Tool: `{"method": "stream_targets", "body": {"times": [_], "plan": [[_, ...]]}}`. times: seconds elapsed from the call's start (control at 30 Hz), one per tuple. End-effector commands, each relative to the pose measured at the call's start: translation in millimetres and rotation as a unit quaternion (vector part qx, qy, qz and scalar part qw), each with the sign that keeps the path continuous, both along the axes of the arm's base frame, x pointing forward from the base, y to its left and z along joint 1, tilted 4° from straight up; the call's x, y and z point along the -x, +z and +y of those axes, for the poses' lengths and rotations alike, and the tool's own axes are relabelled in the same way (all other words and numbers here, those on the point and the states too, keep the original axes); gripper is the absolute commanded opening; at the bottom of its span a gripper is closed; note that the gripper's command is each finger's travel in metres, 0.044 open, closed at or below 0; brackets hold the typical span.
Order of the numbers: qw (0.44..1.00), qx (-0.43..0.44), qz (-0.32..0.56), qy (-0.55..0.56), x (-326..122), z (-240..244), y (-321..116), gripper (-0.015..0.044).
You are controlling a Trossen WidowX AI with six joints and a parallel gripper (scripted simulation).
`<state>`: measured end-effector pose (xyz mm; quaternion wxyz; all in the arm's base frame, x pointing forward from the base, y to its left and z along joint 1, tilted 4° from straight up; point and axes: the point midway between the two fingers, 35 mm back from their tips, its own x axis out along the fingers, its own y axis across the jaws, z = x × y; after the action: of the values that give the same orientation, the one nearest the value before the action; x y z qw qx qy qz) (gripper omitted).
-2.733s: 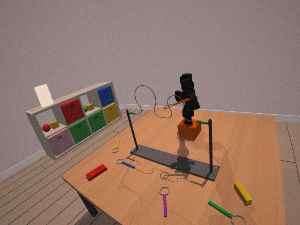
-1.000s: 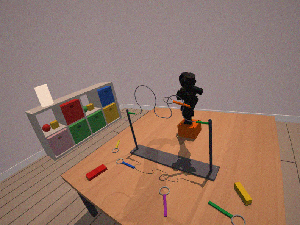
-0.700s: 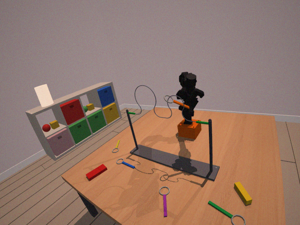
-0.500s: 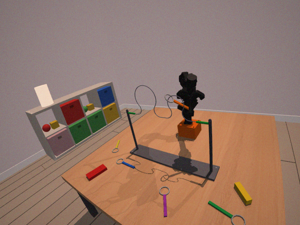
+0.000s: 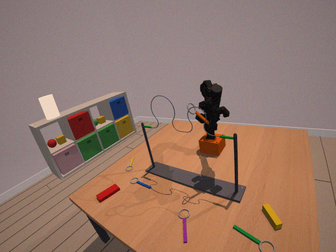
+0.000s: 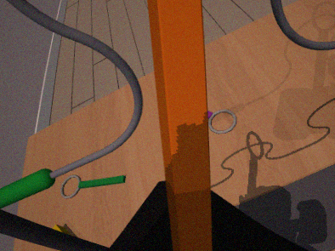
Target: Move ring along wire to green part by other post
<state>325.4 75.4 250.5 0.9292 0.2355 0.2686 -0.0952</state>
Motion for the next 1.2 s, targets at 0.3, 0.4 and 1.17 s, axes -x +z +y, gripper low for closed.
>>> {"method": "stream_targets", "body": {"times": [0.3,0.4,1.17], "plan": [[0.991,0.134,0.023,0.006,3.3,-17.0,-3.5,-0.0150],[0.986,0.164,0.028,0.007,4.1,-20.9,-4.3,-0.0150],[0.920,0.386,0.071,0.018,10.1,-51.9,-1.9,-0.0150]]}}
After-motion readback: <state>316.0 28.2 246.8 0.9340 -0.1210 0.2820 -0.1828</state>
